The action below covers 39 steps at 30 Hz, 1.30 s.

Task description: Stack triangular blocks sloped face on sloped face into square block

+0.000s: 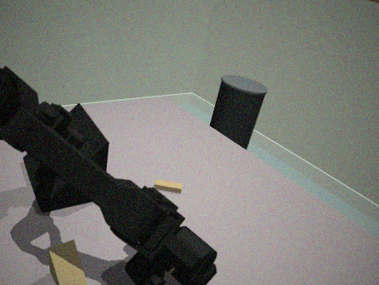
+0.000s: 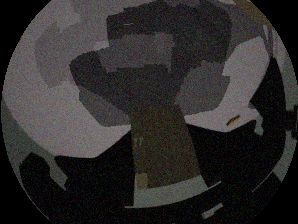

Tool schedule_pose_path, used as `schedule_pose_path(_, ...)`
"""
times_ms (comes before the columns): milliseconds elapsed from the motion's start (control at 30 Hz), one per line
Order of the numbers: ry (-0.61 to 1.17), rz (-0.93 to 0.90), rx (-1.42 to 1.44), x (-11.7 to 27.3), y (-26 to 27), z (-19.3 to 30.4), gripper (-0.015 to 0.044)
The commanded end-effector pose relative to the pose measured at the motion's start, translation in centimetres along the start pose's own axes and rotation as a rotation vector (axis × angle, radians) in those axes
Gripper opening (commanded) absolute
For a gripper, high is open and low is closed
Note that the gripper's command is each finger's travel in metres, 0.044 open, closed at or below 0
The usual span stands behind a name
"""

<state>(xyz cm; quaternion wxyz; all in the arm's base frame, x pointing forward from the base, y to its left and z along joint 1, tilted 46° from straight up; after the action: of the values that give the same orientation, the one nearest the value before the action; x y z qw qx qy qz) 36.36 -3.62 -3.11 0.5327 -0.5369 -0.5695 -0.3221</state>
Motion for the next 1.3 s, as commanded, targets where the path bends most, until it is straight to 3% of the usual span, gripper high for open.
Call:
schedule_pose_path(0,-0.109,0.027,0.002,0.2,0.4,1.8,0.0000)
schedule_pose_path(667,-0.593,0.153,0.001,-1.2,2.4,9.1,0.0000)
schedule_pose_path(1167,-0.958,0.248,-0.001,-4.6,3.5,13.6,0.0000)
schedule_pose_path(1267,-1.040,0.286,0.114,-5.6,3.2,14.5,0.0000)
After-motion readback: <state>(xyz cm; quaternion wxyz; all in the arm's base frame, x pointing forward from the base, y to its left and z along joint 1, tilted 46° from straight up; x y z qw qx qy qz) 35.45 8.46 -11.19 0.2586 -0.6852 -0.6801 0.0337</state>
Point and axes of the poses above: the point midway between the two fingers, 35 mm back from their tips, its own x axis back along the fingers, its own y axis across the jaws, z = x × y, the point moved 8 cm from there along x, back along the fingers, and after that the axes turned 15 degrees about x, right-handed, at the moved point
